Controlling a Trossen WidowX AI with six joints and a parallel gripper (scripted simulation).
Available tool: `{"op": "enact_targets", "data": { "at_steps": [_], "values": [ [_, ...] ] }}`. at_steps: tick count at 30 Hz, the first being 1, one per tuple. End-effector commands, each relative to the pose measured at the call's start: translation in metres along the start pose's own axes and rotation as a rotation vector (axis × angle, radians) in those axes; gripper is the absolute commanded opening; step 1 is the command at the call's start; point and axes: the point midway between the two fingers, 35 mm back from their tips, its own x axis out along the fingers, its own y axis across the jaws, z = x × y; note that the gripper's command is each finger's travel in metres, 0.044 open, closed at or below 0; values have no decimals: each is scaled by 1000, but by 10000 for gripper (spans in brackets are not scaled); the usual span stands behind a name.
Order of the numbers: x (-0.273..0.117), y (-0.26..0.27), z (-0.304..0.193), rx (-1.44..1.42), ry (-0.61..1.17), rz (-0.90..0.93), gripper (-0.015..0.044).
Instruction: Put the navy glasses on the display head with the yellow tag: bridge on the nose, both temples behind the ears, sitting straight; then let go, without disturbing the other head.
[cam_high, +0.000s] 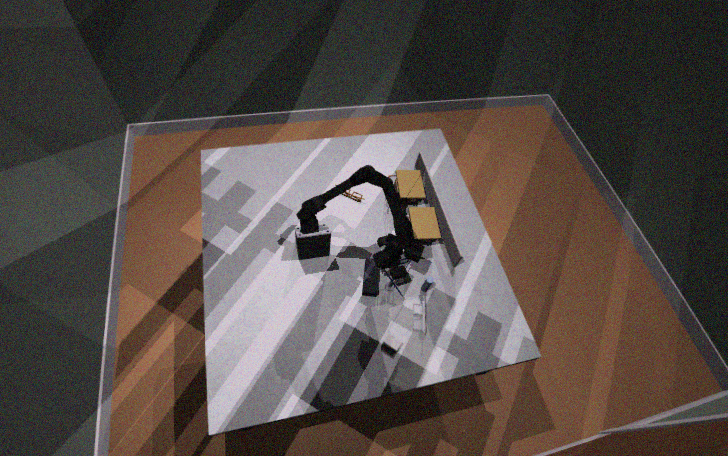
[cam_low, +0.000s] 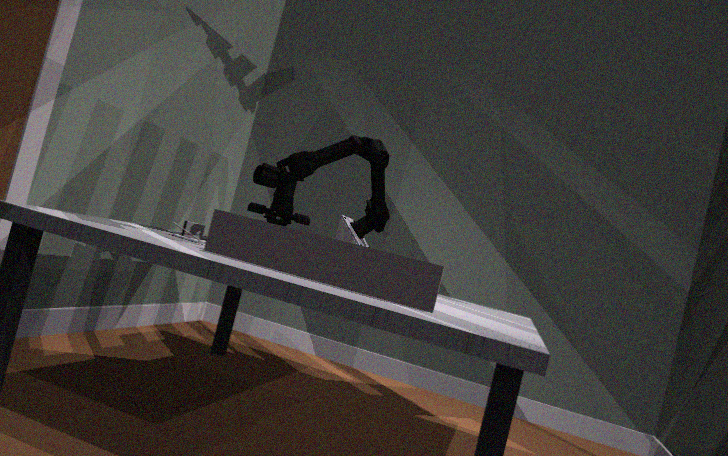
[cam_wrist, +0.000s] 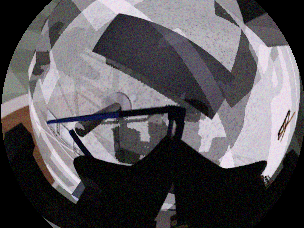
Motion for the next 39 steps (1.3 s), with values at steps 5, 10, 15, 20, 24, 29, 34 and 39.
{"op": "enact_targets", "data": {
  "at_steps": [5, 10, 15, 20, 24, 29, 34, 39],
  "values": [
    [-2, 0, -10, -2, 11, 3, 0],
    [-2, -1, -12, -2, 11, 3, 0],
    [-2, -1, -12, -2, 11, 3, 0],
    [-2, -1, -13, -2, 11, 3, 0],
    [-2, -1, -13, -2, 11, 3, 0],
    [-2, -1, -14, -2, 11, 3, 0],
    [-2, -1, -15, -2, 11, 3, 0],
    [-2, -1, -16, -2, 11, 3, 0]
  ]
}}
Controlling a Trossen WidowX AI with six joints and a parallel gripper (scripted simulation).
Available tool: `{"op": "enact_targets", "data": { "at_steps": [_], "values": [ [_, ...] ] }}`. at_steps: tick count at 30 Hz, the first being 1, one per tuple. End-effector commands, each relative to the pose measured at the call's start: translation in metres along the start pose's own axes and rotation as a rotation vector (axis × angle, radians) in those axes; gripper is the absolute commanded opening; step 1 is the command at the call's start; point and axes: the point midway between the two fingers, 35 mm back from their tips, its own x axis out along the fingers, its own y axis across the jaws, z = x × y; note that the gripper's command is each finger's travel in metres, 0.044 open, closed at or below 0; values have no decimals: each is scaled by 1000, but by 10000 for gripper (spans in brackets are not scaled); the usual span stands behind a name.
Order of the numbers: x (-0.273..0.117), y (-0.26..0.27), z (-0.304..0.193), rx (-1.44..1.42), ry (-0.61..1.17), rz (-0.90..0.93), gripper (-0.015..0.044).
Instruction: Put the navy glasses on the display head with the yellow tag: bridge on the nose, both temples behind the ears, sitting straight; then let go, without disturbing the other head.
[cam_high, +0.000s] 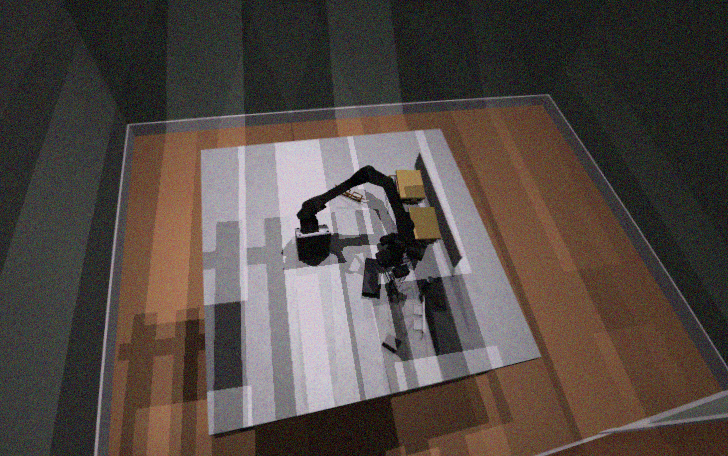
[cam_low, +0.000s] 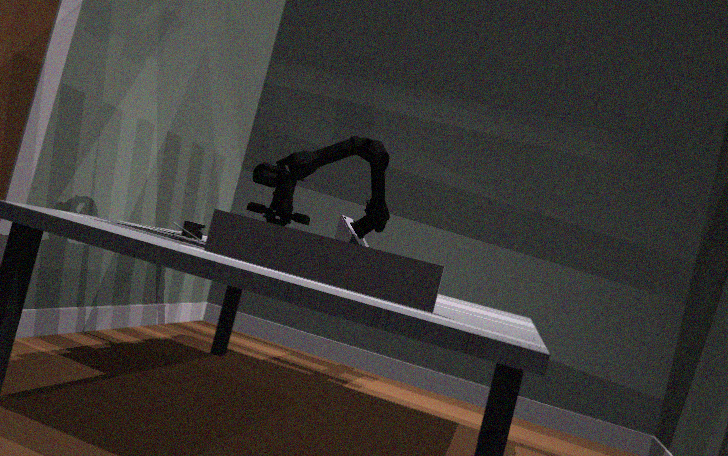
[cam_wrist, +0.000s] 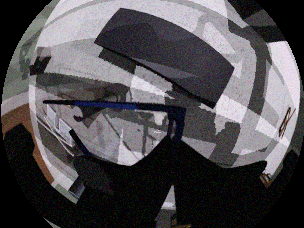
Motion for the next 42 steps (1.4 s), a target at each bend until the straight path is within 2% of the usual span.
{"op": "enact_targets", "data": {
  "at_steps": [1, 42],
  "values": [
    [-1, 1, -4, 0, 8, 1, 0],
    [-1, 1, 9, 1, 7, 1, 0]
  ]
}}
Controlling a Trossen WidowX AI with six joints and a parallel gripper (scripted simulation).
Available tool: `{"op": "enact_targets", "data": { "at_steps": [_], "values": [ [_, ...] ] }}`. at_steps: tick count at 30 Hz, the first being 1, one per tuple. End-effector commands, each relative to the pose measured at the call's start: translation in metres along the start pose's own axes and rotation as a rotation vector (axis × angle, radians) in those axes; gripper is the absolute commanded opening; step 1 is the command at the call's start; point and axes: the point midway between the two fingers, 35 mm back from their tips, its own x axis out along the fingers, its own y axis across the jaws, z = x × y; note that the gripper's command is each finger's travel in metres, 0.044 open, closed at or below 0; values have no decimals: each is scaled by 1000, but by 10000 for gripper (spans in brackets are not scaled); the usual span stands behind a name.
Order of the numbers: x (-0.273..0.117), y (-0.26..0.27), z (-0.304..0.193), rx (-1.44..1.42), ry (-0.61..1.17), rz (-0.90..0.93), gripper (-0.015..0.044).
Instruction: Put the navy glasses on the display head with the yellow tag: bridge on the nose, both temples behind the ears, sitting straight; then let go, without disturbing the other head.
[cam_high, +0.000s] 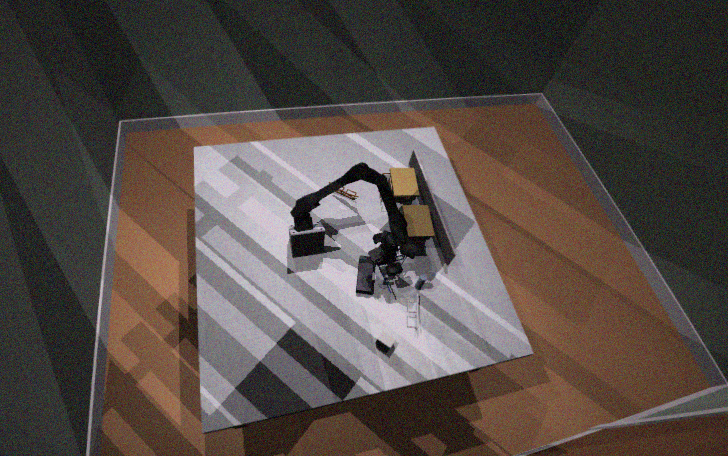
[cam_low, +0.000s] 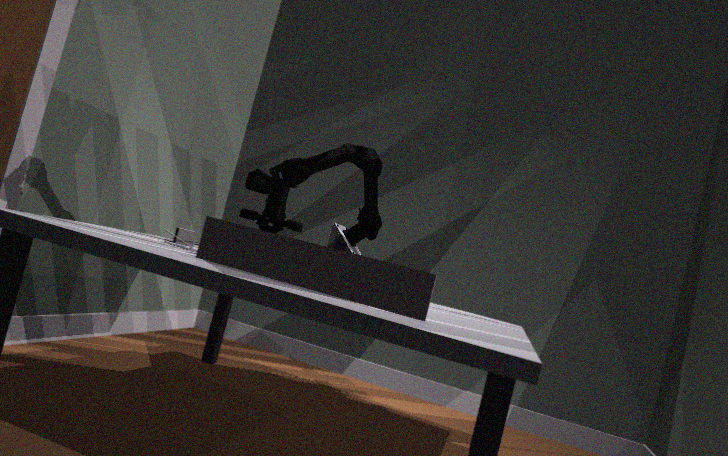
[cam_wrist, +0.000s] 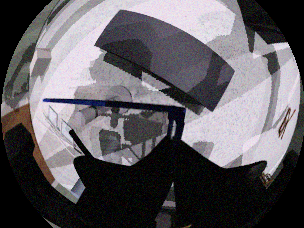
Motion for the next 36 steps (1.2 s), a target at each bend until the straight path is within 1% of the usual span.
{"op": "enact_targets", "data": {
  "at_steps": [1, 5, 10, 12, 18, 21, 36],
  "values": [
    [0, 0, 5, -1, -2, 0, 0],
    [-13, 1, 5, -1, -2, 1, 0],
    [-50, 1, 7, 0, -3, 3, 0],
    [-59, 1, 8, 0, -3, 2, 0],
    [-60, 1, 8, -12, -3, 2, 0],
    [-60, 1, 8, -64, -3, 2, 0],
    [-60, 4, 5, -579, -4, 2, 0]
  ]
}}
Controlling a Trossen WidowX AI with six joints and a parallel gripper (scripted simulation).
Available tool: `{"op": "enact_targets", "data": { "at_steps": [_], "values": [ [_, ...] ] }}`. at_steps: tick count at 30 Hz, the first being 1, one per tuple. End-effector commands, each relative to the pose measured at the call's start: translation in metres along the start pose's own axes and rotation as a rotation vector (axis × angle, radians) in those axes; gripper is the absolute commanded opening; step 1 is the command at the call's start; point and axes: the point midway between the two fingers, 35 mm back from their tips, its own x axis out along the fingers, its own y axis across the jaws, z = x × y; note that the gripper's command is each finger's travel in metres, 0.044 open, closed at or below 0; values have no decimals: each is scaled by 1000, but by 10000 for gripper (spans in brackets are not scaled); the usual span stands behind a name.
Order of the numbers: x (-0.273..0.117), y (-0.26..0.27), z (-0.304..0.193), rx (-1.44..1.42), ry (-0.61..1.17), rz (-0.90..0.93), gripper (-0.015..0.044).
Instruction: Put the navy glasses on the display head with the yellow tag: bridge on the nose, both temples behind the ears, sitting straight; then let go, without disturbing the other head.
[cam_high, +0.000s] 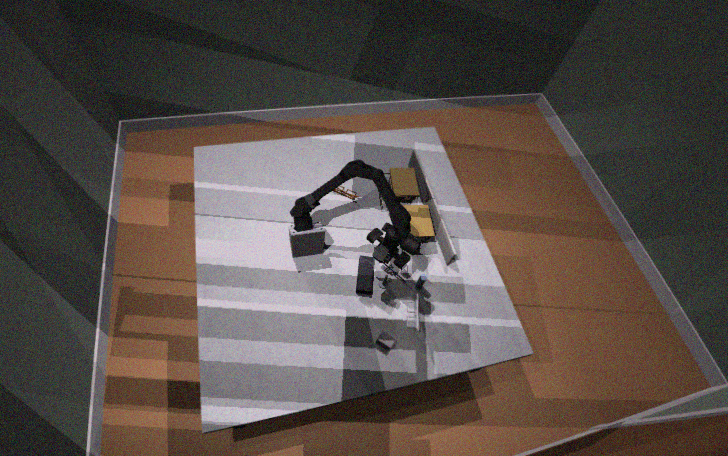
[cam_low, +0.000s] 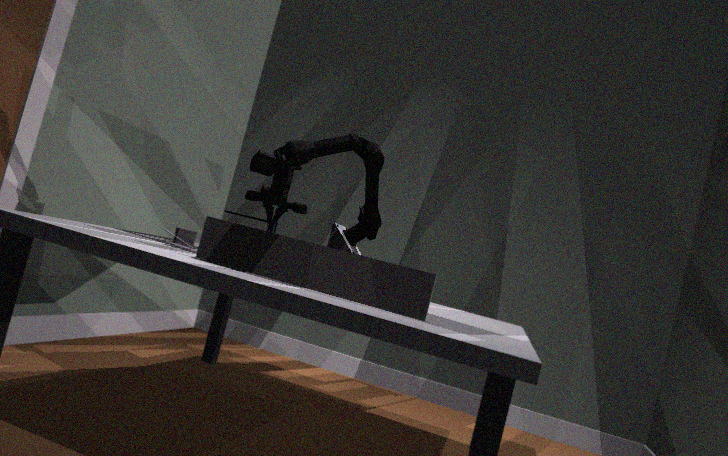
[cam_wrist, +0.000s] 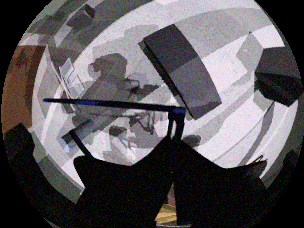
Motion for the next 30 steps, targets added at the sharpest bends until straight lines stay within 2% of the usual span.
{"op": "enact_targets", "data": {
  "at_steps": [1, 30],
  "values": [
    [-3, 4, -1, -148, -2, 9, 0],
    [-3, 11, -3, -1160, -6, 8, 0]
  ]
}}
